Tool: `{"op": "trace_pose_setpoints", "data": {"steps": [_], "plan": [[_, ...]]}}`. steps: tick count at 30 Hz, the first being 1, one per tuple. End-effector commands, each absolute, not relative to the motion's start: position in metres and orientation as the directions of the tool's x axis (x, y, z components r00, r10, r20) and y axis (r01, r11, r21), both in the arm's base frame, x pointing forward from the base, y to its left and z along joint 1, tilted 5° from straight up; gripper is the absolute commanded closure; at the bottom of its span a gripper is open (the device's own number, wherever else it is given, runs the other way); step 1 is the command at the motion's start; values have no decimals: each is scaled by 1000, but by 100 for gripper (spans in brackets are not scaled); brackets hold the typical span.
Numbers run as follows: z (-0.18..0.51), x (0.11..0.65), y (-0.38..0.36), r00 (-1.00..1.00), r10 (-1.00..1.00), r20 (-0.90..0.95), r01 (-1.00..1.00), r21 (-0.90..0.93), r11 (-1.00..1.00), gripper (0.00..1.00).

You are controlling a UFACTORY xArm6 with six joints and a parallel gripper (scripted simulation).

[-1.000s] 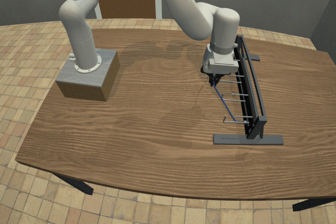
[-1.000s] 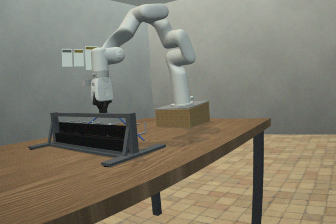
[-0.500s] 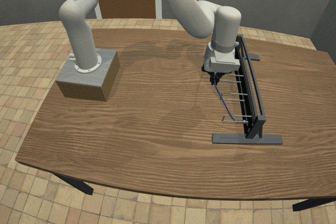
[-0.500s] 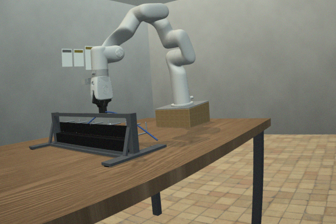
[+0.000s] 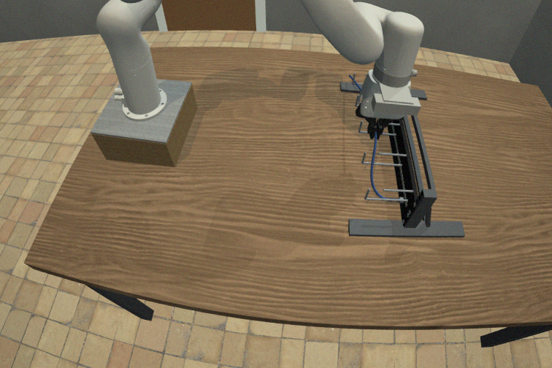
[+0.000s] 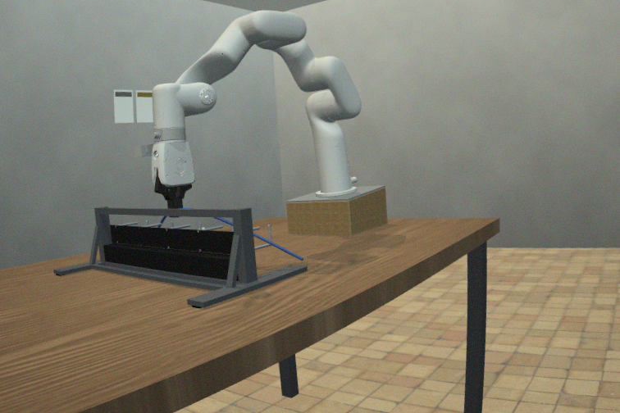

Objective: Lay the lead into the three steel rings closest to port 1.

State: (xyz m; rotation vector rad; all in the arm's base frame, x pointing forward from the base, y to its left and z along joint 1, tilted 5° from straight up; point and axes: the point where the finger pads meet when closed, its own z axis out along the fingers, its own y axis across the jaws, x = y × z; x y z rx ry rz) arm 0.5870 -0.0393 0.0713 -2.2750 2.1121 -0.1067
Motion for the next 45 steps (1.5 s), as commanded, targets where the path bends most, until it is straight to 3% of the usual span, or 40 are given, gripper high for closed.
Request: {"op": "trace_pose_setpoints", "data": {"steps": [1, 45], "plan": [[74, 590, -39, 73, -997, 27, -994, -77, -75, 100], [72, 584, -31, 53, -998, 25, -996, -77, -55, 100]]}}
